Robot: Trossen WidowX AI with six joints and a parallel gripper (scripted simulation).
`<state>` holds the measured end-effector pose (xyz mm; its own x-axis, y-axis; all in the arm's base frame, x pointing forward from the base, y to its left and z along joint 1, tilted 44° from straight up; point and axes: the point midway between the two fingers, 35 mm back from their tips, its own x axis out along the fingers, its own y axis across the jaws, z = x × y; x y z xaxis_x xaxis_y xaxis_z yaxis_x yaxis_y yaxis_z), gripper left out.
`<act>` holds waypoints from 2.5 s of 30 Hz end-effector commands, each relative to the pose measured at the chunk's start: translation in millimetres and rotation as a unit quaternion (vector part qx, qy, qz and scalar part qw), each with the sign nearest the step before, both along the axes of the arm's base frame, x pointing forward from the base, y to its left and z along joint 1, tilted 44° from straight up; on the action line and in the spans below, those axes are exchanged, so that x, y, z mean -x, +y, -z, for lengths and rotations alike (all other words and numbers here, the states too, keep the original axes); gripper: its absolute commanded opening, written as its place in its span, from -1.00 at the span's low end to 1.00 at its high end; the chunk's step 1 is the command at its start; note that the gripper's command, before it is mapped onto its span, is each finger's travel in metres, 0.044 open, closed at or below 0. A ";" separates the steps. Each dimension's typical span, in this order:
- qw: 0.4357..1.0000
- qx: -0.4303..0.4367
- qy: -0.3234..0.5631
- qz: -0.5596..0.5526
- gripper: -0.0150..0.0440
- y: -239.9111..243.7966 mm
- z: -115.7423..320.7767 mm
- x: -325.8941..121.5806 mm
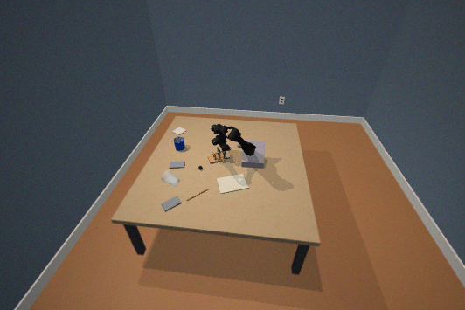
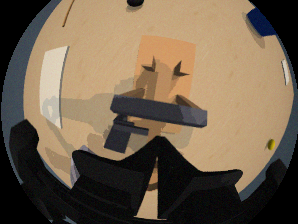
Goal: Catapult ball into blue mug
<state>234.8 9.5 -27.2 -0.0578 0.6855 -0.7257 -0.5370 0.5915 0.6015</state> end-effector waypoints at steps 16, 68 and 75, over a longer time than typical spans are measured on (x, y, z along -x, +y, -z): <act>1.000 0.000 0.010 -0.001 -0.49 19.2 25.1 9.5; 1.000 -0.003 0.008 -0.002 1.00 33.2 -36.4 -66.3; 1.000 -0.003 0.008 -0.002 1.00 34.6 -34.8 -66.3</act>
<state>302.0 39.9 11.9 -0.0693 0.6855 -0.7248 -0.5340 0.5882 0.6074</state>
